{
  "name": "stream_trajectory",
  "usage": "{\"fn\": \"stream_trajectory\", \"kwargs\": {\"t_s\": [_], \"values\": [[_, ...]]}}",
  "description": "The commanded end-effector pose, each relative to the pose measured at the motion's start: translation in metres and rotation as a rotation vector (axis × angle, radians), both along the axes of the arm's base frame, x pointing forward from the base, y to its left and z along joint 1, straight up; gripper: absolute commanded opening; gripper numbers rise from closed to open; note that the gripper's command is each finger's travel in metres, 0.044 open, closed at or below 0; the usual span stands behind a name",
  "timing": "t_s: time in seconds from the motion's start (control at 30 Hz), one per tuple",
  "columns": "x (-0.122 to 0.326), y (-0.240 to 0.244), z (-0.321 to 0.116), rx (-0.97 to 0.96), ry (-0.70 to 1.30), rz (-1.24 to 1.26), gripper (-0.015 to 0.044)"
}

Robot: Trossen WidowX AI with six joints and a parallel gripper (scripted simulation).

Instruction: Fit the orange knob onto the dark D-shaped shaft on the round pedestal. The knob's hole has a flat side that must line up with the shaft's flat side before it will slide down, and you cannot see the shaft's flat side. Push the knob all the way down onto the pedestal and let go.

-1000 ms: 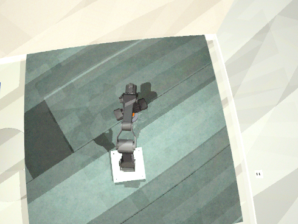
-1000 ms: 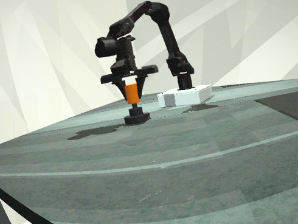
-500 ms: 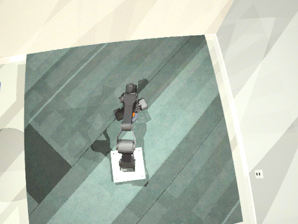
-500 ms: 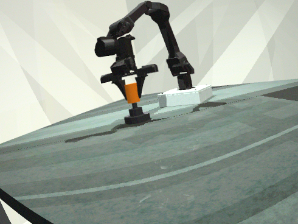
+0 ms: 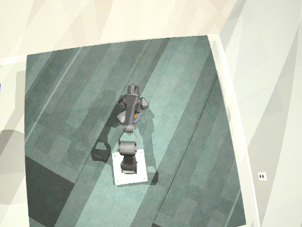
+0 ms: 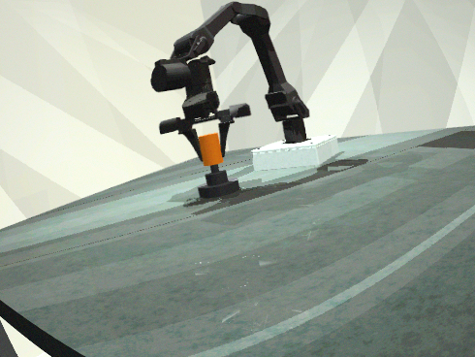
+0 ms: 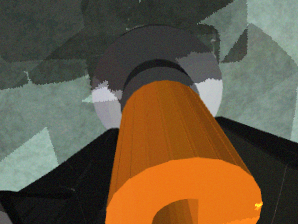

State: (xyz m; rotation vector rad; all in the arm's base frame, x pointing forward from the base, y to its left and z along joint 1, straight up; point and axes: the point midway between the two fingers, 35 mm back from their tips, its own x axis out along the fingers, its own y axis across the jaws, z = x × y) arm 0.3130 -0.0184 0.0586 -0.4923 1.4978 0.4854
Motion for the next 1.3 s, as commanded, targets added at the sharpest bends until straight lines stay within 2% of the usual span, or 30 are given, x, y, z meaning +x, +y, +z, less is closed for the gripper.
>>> {"fn": "stream_trajectory", "kwargs": {"t_s": [0.0,0.7,0.93,1.27], "values": [[0.0005,-0.0001,-0.0012,-0.001,-0.001,0.011,0.0000],[0.0002,0.0006,0.0041,-0.001,-0.001,0.011,0.0000],[0.0003,0.0000,0.0023,-0.005,-0.001,0.210,0.0000],[0.0007,-0.0004,-0.0009,-0.005,-0.001,0.220,0.0000]]}}
